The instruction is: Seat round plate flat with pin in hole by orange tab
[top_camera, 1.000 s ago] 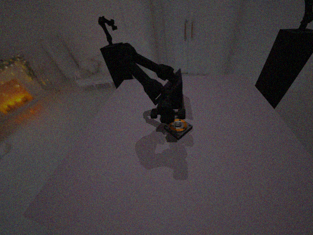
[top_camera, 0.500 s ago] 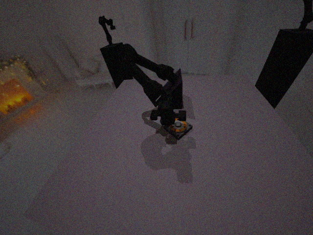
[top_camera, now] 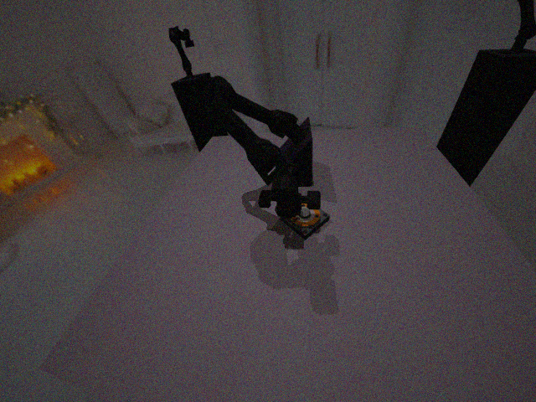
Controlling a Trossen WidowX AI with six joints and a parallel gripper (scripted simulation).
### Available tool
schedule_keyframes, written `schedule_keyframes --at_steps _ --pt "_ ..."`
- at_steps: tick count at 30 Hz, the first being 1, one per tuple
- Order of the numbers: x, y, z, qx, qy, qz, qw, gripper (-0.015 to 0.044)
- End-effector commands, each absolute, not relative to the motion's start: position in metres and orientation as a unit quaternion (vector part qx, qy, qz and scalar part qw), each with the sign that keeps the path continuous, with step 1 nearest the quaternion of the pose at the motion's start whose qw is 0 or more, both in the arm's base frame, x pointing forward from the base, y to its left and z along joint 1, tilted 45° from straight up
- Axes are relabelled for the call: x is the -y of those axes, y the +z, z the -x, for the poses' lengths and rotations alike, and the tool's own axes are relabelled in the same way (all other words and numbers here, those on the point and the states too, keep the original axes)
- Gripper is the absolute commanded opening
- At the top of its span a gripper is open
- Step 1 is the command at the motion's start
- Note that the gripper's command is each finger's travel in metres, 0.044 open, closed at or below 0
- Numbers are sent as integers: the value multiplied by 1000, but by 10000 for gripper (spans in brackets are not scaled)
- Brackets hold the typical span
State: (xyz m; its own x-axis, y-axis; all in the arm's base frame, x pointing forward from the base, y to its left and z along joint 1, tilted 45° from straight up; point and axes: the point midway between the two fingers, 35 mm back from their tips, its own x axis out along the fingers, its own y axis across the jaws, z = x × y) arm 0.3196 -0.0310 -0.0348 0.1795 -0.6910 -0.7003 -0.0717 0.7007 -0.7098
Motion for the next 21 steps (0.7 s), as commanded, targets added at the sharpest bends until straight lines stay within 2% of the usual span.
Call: schedule_keyframes --at_steps 1,11,21 --pt "30 -36 -320 -603 -221 316 698 0" --pt "1 -7 -311 -603 -220 315 698 0" --pt "4 -11 -313 -602 -219 318 698 0"
